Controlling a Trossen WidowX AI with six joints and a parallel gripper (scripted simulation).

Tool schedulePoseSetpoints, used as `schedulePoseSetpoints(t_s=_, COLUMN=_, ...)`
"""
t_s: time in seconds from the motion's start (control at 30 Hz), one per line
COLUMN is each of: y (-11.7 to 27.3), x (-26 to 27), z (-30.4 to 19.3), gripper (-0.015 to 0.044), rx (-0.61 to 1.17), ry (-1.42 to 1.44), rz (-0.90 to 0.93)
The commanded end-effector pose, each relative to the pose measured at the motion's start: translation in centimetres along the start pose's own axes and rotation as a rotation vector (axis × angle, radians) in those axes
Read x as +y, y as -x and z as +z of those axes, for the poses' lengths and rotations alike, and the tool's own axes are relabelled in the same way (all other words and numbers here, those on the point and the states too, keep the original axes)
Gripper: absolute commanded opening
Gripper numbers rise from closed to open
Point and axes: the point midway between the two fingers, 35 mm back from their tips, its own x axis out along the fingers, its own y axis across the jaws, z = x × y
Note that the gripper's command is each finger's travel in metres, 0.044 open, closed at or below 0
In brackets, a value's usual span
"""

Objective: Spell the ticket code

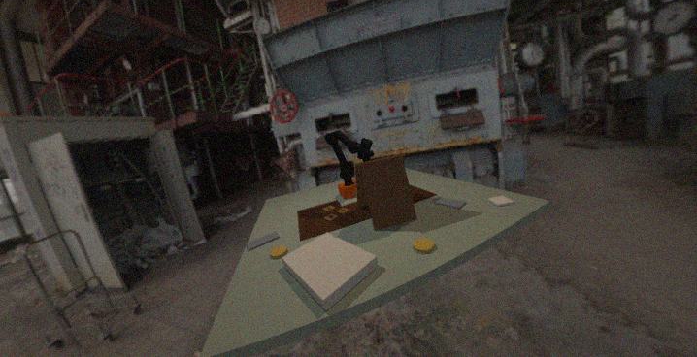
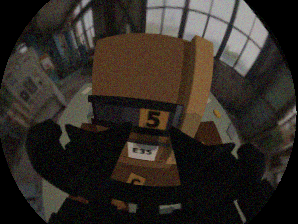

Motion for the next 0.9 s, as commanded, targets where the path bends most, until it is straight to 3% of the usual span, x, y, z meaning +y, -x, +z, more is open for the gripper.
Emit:
schedulePoseSetpoints(t_s=0.0, y=0.3, x=-0.1, z=0.0, gripper=0.0295, rx=-0.002, ry=-0.007, rz=-0.002)
schedulePoseSetpoints(t_s=0.83, y=1.4, x=-0.3, z=0.1, gripper=0.0295, rx=-0.001, ry=-0.007, rz=-0.002)
schedulePoseSetpoints(t_s=0.87, y=1.2, x=-0.1, z=0.0, gripper=0.0269, rx=0.002, ry=0.001, rz=0.000)
